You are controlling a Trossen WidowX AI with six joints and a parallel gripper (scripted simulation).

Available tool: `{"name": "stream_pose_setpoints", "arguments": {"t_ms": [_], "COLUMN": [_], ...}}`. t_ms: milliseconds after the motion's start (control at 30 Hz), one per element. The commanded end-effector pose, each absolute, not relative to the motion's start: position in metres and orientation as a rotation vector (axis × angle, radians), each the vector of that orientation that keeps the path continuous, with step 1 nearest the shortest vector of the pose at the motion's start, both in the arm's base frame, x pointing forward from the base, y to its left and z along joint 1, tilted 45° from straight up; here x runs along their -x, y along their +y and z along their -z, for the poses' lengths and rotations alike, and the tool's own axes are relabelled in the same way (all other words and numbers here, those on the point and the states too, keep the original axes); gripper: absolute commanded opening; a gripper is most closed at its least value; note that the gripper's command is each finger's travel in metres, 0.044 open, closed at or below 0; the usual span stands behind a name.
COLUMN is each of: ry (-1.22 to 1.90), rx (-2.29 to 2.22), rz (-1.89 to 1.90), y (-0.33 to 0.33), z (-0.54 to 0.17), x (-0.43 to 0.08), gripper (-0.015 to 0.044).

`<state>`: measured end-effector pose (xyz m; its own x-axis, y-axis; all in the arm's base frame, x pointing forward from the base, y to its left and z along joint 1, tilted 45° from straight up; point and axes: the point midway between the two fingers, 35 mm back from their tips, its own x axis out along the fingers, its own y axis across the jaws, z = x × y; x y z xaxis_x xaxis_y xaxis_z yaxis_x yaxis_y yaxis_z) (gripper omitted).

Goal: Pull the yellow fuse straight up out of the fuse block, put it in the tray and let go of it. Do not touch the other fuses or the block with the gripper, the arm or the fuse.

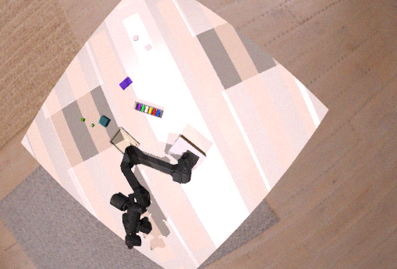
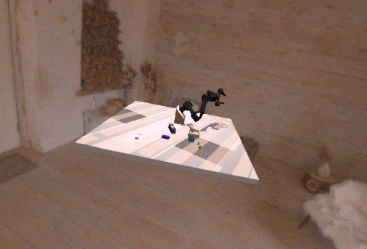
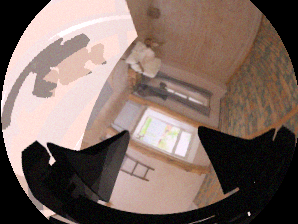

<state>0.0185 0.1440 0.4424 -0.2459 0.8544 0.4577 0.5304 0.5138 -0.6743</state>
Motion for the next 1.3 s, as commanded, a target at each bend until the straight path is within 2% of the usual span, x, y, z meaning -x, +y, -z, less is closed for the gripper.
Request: {"name": "stream_pose_setpoints", "arguments": {"t_ms": [0,133,367,400,633,867,1067,1267], "ry": [-1.926,-2.032,-2.324,-2.355,-2.468,-2.389,-2.180,-1.869], "rx": [1.136,1.099,0.876,0.832,0.458,0.008,-0.384,-0.743], "rz": [-0.486,-0.376,0.050,0.116,0.582,1.007,1.290,1.479], "y": [0.144,0.136,0.086,0.077,-0.009,-0.114,-0.206,-0.287], "z": [-0.443,-0.453,-0.477,-0.480,-0.482,-0.460,-0.424,-0.376], "x": [-0.017,0.006,0.087,0.098,0.162,0.196,0.193,0.161], "gripper": [0.0374,0.0269,0.0085,0.0074,0.0074,0.0074,0.0074,0.0074]}}
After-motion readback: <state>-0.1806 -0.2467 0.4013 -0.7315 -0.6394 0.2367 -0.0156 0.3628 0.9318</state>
